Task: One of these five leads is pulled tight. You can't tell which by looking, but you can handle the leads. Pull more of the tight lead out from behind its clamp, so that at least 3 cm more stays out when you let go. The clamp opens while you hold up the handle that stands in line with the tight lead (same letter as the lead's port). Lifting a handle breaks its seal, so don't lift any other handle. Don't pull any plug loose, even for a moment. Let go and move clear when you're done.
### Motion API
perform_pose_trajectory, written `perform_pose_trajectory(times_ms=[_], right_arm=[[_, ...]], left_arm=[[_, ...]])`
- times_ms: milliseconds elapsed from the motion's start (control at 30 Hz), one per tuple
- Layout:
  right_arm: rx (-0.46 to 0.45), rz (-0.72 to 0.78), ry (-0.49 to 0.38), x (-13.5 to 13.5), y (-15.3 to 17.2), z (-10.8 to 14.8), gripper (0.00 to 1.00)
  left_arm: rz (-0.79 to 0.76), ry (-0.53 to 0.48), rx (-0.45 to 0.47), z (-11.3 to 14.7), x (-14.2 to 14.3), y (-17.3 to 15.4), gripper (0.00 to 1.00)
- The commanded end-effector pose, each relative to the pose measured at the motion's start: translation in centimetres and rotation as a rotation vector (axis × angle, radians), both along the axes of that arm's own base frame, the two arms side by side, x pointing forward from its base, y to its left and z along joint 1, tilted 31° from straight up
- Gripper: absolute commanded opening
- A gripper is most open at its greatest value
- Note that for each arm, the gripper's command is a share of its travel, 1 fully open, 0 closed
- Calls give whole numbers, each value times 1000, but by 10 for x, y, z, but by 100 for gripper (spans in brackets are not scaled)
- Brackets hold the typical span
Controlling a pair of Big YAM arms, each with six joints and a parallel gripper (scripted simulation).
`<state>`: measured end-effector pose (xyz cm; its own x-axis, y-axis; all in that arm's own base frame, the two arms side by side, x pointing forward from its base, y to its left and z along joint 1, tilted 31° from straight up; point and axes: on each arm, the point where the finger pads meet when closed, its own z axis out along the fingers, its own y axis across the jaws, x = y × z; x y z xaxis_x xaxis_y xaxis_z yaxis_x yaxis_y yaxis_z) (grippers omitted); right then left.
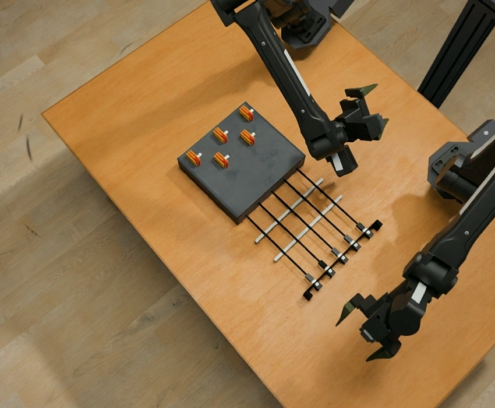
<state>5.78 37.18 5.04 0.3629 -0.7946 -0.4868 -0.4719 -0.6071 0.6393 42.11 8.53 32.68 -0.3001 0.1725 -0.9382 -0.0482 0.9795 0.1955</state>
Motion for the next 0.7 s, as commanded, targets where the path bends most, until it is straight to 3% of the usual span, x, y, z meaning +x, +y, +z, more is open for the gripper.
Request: perform_pose_trajectory(times_ms=[0,567,667], right_arm=[[7,3,-3,-1,2,2,100],[7,3,-3,-1,2,2,100],[19,-10,-43,-1,9,3,100]], left_arm=[[0,-10,3,5,0,0,100],[0,-10,3,5,0,0,100],[0,-10,3,5,0,0,100]])
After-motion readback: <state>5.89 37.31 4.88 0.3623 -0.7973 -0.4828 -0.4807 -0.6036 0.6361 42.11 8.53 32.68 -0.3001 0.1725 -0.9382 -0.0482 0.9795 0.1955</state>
